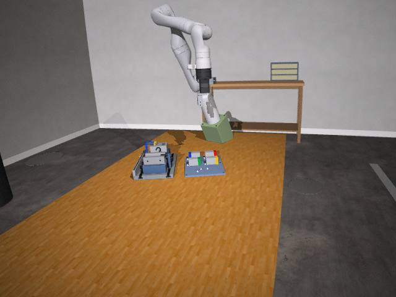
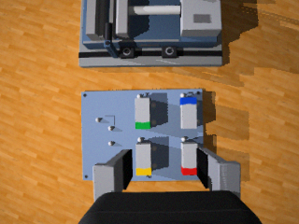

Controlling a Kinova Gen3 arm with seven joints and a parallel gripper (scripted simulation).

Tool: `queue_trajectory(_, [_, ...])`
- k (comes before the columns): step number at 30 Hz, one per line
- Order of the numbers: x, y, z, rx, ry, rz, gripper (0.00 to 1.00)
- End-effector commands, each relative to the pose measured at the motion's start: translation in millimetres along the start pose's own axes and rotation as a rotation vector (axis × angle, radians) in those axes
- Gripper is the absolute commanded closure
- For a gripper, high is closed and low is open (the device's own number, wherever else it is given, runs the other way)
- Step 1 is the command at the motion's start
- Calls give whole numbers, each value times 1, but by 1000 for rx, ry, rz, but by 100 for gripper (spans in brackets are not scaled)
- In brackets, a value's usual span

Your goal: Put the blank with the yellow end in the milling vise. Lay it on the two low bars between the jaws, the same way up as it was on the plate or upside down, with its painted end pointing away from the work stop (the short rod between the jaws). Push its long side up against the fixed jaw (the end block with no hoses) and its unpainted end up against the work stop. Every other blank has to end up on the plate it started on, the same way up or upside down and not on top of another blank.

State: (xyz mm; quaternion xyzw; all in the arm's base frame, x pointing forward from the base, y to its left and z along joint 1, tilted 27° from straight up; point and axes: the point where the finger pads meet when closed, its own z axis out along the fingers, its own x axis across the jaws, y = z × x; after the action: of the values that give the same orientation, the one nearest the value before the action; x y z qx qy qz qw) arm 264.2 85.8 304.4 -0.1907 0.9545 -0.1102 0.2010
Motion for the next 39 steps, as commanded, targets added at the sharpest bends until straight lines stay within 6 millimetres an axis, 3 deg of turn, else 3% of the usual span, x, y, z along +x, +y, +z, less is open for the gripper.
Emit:
queue_trajectory(1, [0, 0, 0, 0, -1, 0, 0])
queue_trajectory(29, [0, 0, 0, 0, -1, 0, 0])
queue_trajectory(39, [-7, 8, 32, 1, -1, 3, 0])
